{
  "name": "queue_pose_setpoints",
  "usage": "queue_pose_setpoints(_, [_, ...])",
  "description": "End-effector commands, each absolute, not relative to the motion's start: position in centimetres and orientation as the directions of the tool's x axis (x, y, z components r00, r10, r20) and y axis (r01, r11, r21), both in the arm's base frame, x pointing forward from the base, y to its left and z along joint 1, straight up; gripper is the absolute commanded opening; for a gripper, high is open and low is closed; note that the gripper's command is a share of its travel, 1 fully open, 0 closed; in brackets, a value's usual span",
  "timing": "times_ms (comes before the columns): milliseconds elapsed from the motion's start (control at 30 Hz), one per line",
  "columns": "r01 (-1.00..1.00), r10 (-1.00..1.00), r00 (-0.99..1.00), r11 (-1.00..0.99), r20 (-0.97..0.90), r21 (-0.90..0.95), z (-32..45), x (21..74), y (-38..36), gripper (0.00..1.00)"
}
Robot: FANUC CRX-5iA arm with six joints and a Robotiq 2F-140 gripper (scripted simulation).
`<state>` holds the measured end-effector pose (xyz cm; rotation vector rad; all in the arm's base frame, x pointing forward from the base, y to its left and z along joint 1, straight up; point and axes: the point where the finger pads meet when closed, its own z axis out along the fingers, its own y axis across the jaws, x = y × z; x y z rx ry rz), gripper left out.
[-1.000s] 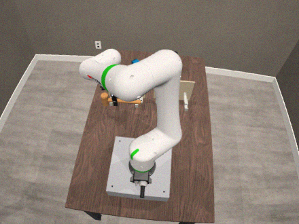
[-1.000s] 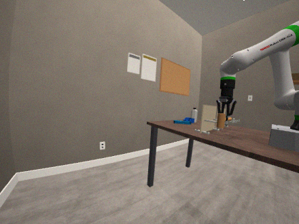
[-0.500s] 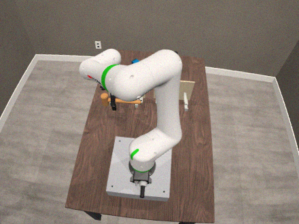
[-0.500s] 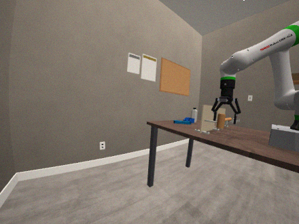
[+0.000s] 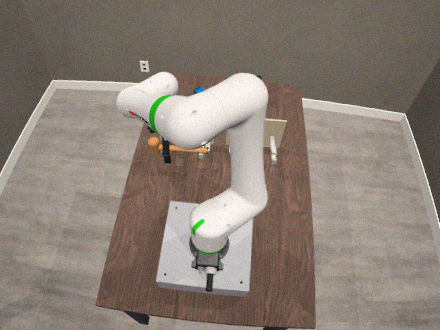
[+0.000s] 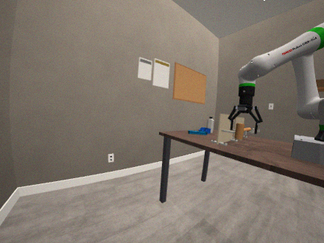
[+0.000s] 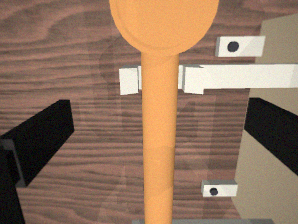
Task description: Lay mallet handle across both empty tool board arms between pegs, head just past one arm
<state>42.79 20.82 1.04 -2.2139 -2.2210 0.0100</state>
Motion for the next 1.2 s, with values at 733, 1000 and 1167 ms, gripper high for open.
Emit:
queue_pose_setpoints(733, [1.000,1.000,-0.003,0.003,0.000,-0.007,11.1,42.9,20.9,1.00])
queue_pose_setpoints(1000, [1.000,1.000,-0.003,0.003,0.000,-0.007,11.1,42.9,20.9,1.00])
queue_pose_setpoints(1167, [1.000,1.000,-0.003,0.003,0.000,-0.007,11.1,42.9,20.9,1.00])
